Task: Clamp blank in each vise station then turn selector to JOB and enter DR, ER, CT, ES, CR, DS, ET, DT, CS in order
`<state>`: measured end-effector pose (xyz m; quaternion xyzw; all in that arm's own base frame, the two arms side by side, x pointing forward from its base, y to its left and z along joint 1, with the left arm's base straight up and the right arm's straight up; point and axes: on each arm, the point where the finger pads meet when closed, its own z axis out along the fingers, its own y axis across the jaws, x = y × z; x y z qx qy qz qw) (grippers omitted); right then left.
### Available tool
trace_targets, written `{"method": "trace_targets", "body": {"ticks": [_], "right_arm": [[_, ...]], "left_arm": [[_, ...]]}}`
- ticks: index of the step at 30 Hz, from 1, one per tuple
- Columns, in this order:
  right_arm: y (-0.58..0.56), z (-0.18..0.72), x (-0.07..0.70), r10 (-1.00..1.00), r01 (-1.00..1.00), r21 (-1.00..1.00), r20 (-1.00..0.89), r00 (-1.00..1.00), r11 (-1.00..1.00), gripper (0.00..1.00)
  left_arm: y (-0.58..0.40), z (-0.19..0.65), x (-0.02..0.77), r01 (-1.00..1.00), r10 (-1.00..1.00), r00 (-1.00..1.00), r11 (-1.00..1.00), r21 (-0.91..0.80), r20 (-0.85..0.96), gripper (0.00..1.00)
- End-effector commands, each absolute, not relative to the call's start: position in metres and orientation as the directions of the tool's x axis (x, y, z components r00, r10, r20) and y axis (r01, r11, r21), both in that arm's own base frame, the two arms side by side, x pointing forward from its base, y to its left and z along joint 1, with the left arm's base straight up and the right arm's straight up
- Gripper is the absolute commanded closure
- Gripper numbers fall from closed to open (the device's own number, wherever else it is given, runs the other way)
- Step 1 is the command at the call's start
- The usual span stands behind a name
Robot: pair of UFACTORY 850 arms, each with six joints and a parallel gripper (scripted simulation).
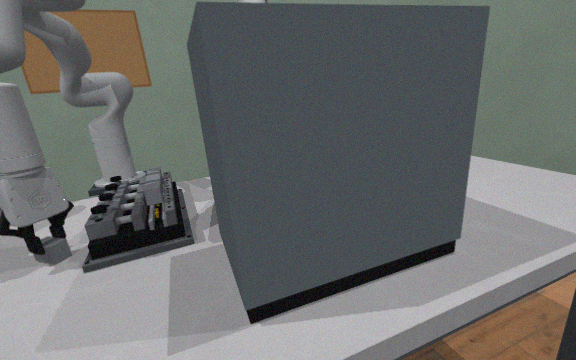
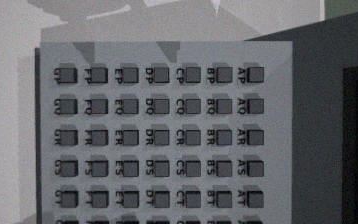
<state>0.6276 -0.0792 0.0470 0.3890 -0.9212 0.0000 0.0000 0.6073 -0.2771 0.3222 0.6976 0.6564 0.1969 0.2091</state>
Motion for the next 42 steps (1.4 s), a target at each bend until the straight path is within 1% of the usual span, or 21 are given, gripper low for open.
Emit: {"method": "trace_targets", "body": {"ticks": [1,12,14,16,23,32,42], "right_arm": [[-0.079,0.048,0.629,-0.717,-0.717,-0.002,-0.001,-0.697,0.697,1.00],[-0.079,0.050,0.629,-0.717,-0.717,-0.002,-0.001,-0.697,0.697,1.00],[-0.079,0.074,0.629,-0.717,-0.717,-0.002,-0.001,-0.697,0.697,1.00],[-0.079,0.124,0.628,-0.717,-0.717,-0.002,-0.001,-0.697,0.697,1.00],[-0.079,0.212,0.628,-0.716,-0.716,-0.002,-0.001,-0.698,0.698,1.00],[-0.073,0.212,0.631,-0.700,-0.700,-0.002,-0.001,-0.714,0.714,1.00],[-0.048,0.212,0.640,-0.622,-0.622,-0.002,-0.002,-0.783,0.783,1.00]], "left_arm": [[-0.277,0.323,0.608,0.832,0.998,0.061,-0.050,0.552,-0.001,0.00],[-0.277,0.323,0.608,0.832,0.998,0.061,-0.050,0.552,-0.001,0.00],[-0.277,0.323,0.608,0.832,0.998,0.061,-0.050,0.552,-0.001,0.00],[-0.277,0.323,0.608,0.832,0.998,0.061,-0.050,0.552,-0.001,0.00],[-0.277,0.323,0.608,0.832,0.998,0.061,-0.050,0.552,-0.001,0.00],[-0.277,0.323,0.608,0.832,0.998,0.061,-0.050,0.552,-0.001,0.00],[-0.277,0.323,0.608,0.832,0.998,0.061,-0.050,0.552,-0.001,0.00]]}}
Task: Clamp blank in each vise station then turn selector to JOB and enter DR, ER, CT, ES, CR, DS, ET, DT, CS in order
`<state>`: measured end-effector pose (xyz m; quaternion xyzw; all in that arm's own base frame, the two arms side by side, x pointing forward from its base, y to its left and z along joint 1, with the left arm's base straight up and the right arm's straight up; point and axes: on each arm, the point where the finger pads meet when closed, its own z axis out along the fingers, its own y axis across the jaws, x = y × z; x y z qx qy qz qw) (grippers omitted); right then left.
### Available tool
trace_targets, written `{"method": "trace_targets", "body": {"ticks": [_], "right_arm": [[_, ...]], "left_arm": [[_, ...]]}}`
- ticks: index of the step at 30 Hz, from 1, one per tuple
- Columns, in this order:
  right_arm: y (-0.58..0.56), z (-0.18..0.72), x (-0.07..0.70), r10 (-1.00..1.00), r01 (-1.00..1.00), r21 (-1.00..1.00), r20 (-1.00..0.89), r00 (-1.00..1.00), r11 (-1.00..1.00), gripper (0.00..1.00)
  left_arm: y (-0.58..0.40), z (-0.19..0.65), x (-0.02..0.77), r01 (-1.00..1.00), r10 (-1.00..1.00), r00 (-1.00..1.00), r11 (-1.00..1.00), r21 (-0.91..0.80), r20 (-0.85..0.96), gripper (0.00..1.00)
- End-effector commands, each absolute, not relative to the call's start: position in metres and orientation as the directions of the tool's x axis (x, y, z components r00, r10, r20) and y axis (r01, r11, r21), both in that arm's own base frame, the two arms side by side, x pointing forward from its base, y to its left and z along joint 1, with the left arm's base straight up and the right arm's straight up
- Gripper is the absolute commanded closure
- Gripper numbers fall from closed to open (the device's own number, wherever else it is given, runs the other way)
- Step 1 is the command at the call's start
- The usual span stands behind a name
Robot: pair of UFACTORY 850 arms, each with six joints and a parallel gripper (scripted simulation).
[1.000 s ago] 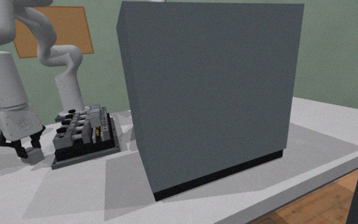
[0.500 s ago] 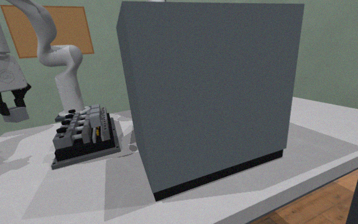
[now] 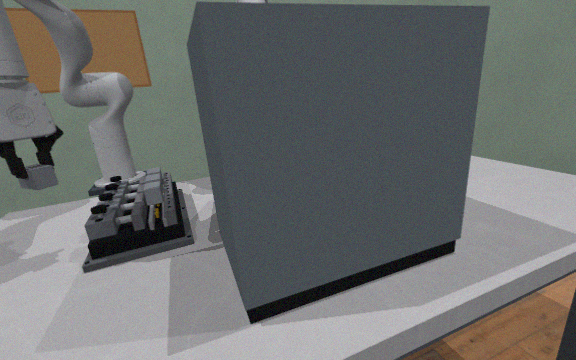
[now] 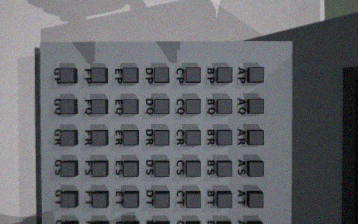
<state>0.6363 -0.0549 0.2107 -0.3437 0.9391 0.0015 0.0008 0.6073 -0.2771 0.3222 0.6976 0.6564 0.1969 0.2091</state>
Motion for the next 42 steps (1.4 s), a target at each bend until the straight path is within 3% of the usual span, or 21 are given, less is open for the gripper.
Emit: {"method": "trace_targets", "body": {"ticks": [1,28,42], "right_arm": [[-0.044,0.212,0.641,-0.607,-0.607,-0.002,-0.002,-0.795,0.795,1.00],[0.111,0.212,0.670,-0.065,-0.065,0.001,-0.003,-0.998,0.998,1.00],[0.136,0.212,0.671,0.028,0.028,0.001,-0.003,-1.000,1.000,1.00]], "left_arm": [[-0.277,0.323,0.608,0.832,0.998,0.061,-0.050,0.552,-0.001,0.00],[-0.277,0.323,0.608,0.832,0.998,0.061,-0.050,0.552,-0.001,0.00],[-0.277,0.323,0.608,0.832,0.998,0.061,-0.050,0.552,-0.001,0.00]]}}
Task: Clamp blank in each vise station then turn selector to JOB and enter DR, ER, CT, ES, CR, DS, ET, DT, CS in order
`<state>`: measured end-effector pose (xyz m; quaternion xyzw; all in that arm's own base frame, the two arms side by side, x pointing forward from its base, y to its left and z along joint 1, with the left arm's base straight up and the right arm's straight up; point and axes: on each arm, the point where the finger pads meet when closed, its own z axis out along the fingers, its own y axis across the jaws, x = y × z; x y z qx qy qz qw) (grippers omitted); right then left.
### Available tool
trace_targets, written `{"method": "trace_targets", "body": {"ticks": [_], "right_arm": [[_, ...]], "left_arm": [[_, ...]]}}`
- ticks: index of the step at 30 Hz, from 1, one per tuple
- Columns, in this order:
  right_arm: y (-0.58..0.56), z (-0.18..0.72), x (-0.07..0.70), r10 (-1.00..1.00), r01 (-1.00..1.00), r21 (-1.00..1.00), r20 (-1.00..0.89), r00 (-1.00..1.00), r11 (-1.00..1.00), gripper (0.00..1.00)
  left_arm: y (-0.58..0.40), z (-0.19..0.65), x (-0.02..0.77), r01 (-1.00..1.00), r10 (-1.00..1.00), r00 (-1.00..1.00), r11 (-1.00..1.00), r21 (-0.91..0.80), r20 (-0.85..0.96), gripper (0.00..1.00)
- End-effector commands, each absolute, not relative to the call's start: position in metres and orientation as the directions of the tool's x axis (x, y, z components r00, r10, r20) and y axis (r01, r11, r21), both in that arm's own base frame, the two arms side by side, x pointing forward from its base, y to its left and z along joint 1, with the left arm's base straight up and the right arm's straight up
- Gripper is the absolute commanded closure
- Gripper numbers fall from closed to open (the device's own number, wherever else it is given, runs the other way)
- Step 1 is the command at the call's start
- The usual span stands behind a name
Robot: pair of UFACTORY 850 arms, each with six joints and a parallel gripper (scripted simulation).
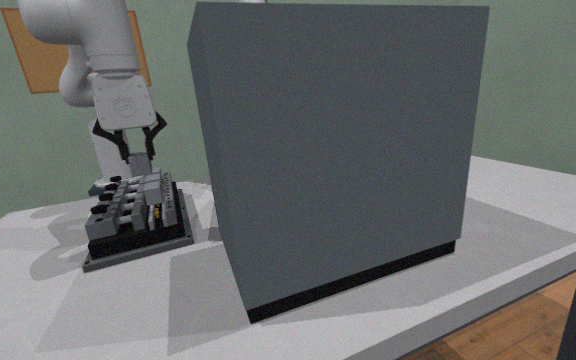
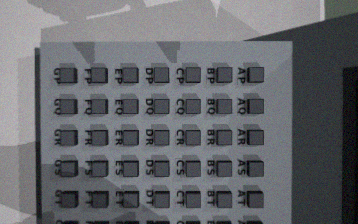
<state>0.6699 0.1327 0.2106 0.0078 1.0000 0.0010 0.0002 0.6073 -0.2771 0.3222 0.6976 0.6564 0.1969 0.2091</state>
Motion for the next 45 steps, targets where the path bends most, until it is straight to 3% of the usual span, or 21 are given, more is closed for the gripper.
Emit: {"method": "trace_targets", "body": {"ticks": [1,45], "right_arm": [[0.136,0.212,0.671,0.028,0.028,0.001,-0.003,-1.000,1.000,1.00],[0.137,0.138,0.673,0.030,0.030,0.001,-0.002,-1.000,1.000,1.00]], "left_arm": [[-0.277,0.323,0.608,0.832,0.998,0.061,-0.050,0.552,-0.001,0.00],[-0.277,0.323,0.608,0.832,0.998,0.061,-0.050,0.552,-0.001,0.00]]}}
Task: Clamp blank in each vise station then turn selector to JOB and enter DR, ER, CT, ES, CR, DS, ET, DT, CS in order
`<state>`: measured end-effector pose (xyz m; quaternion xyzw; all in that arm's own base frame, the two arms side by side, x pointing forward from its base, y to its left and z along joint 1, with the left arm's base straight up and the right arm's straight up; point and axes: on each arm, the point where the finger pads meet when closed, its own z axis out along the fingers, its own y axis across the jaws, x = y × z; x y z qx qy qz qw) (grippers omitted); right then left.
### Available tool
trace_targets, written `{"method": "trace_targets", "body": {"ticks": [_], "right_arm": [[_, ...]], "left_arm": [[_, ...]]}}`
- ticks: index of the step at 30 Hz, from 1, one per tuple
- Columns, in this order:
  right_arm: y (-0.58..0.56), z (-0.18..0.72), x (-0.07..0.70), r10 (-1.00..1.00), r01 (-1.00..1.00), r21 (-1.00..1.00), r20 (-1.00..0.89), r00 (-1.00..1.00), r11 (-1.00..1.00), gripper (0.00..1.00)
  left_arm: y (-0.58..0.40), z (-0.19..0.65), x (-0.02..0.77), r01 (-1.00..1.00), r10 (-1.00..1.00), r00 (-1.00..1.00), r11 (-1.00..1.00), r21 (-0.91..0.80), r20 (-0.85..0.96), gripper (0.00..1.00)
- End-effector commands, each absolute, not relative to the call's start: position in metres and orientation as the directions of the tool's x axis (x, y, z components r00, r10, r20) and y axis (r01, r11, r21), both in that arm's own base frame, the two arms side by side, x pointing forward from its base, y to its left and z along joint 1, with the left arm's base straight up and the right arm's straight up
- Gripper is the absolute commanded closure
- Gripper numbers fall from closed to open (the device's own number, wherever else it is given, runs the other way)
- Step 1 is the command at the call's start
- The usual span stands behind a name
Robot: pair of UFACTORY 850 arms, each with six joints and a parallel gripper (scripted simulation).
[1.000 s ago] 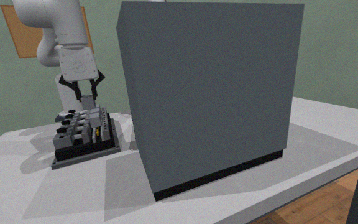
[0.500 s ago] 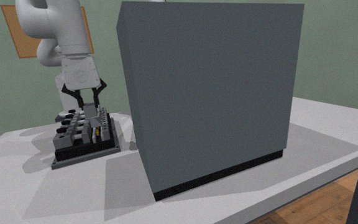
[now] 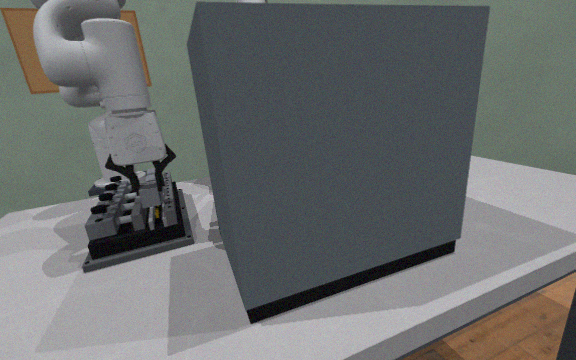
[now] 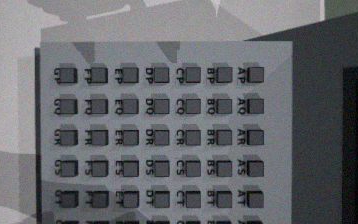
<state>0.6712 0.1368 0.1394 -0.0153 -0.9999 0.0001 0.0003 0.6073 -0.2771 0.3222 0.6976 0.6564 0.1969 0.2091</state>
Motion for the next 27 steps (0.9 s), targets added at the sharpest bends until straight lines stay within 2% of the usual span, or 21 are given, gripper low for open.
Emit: {"method": "trace_targets", "body": {"ticks": [1,27], "right_arm": [[0.1371,0.1369,0.6725,0.030,0.030,0.001,-0.002,-1.000,1.000,1.00],[0.1367,0.1316,0.6726,0.029,0.029,0.001,-0.002,-1.000,1.000,1.00]], "left_arm": [[-0.2774,0.3234,0.6078,0.832,0.998,0.061,-0.050,0.552,-0.001,0.00],[-0.2774,0.3234,0.6078,0.832,0.998,0.061,-0.050,0.552,-0.001,0.00]]}}
